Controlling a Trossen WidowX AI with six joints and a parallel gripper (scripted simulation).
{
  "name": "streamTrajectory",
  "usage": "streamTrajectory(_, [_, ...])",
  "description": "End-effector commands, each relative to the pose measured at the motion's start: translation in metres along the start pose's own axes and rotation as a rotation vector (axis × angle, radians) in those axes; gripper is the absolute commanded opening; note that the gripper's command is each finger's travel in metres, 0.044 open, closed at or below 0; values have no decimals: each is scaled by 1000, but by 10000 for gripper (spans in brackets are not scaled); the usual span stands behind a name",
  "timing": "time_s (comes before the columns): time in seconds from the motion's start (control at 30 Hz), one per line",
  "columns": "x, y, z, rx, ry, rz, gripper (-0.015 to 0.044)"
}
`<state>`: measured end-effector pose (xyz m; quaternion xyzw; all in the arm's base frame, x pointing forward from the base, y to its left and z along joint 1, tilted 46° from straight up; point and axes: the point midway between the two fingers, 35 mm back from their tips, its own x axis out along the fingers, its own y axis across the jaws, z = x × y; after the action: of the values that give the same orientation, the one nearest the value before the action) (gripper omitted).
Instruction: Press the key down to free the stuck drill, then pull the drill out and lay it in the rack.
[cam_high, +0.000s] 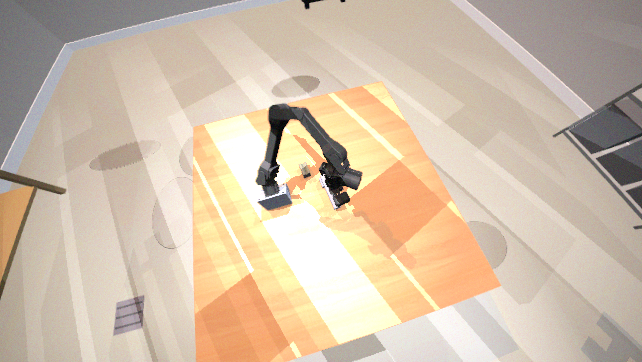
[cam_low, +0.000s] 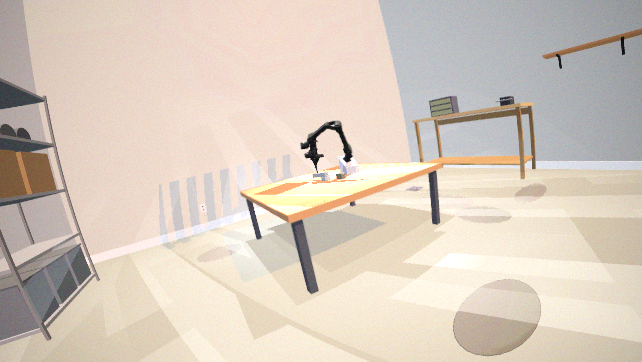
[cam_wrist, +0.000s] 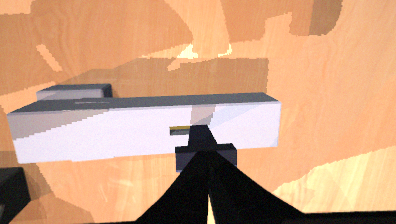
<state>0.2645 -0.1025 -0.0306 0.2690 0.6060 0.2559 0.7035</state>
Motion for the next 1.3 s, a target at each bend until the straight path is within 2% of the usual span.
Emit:
streamTrajectory(0.0, [18, 4, -7, 2, 41, 19, 0])
streamTrajectory(0.63, [30, 6, -7, 2, 40, 20, 0])
streamTrajectory(0.77, [9, 2, -3, 3, 40, 17, 105])
streamTrajectory(0.93, [-48, -1, 1, 3, 41, 16, 236])
streamTrajectory(1.1, [-43, -1, 3, -16, 27, 9, 368])
streamTrajectory(1.2, [-24, 35, 14, -344, 32, -3, 440])
streamTrajectory(1.27, [-7, 67, 18, -630, 34, -4, 440])
